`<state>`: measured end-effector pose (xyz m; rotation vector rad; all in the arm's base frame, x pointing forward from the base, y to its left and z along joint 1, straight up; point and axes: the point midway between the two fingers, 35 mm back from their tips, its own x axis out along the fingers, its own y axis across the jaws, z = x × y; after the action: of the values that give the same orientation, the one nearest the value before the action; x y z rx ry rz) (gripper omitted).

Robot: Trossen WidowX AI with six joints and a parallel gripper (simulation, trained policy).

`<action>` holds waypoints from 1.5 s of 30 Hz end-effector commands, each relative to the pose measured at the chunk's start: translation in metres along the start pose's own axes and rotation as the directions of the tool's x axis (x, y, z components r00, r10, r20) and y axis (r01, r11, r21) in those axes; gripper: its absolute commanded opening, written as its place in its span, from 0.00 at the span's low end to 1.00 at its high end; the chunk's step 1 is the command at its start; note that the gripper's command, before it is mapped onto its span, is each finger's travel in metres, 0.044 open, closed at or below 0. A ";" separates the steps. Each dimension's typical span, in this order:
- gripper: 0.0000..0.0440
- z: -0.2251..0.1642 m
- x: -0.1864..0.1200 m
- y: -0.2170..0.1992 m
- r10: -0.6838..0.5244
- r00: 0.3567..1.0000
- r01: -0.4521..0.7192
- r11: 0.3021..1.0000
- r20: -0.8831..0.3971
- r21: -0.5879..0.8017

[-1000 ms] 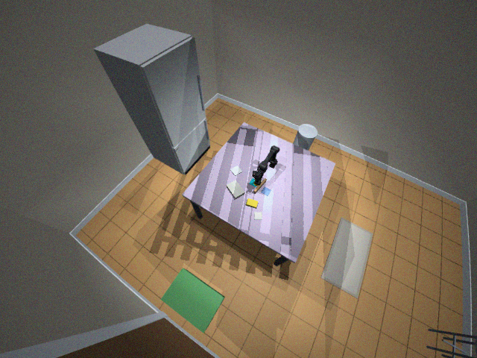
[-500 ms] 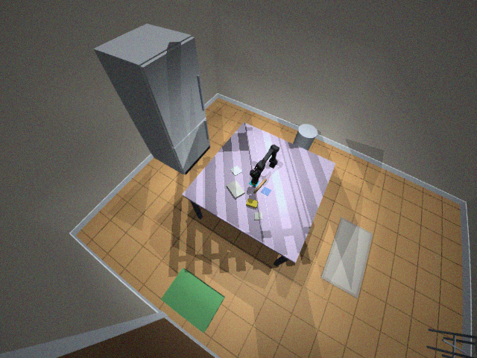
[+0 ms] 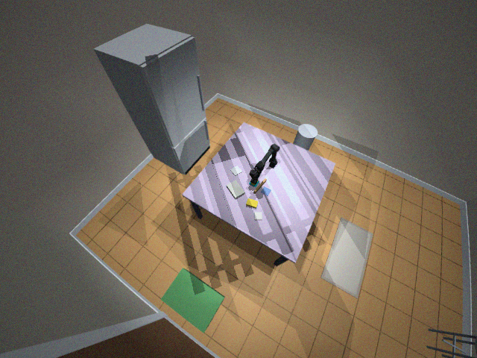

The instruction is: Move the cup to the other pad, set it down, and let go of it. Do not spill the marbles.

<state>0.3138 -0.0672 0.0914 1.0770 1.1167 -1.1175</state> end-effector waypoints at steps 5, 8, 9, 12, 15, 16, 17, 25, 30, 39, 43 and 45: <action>0.03 -0.001 0.010 -0.010 -0.006 1.000 0.006 1.000 -0.003 0.025; 0.07 0.000 0.013 -0.015 -0.018 1.000 0.018 0.999 -0.003 0.037; 0.08 0.000 0.015 -0.016 -0.018 1.000 0.019 0.999 -0.002 0.039; 0.13 0.002 0.019 -0.019 -0.017 1.000 0.017 0.999 0.000 0.046; 0.22 0.005 0.021 -0.019 -0.001 1.000 0.000 0.998 0.004 0.056; 0.27 0.006 0.020 -0.017 0.011 1.000 -0.012 0.998 0.006 0.061; 0.33 0.007 0.018 -0.016 0.024 1.000 -0.024 0.998 0.007 0.066; 0.39 0.009 0.005 -0.016 0.083 0.997 -0.082 0.993 -0.004 0.085; 0.42 0.009 -0.004 -0.020 0.108 0.994 -0.106 0.990 -0.009 0.098; 0.52 0.013 -0.026 -0.026 0.158 0.987 -0.155 0.979 -0.009 0.132; 0.59 0.016 -0.038 -0.027 0.186 0.982 -0.184 0.972 -0.002 0.146; 0.64 0.018 -0.045 -0.027 0.201 0.980 -0.199 0.968 0.005 0.152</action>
<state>0.2843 -0.0825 0.1273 1.2728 0.9423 -1.0611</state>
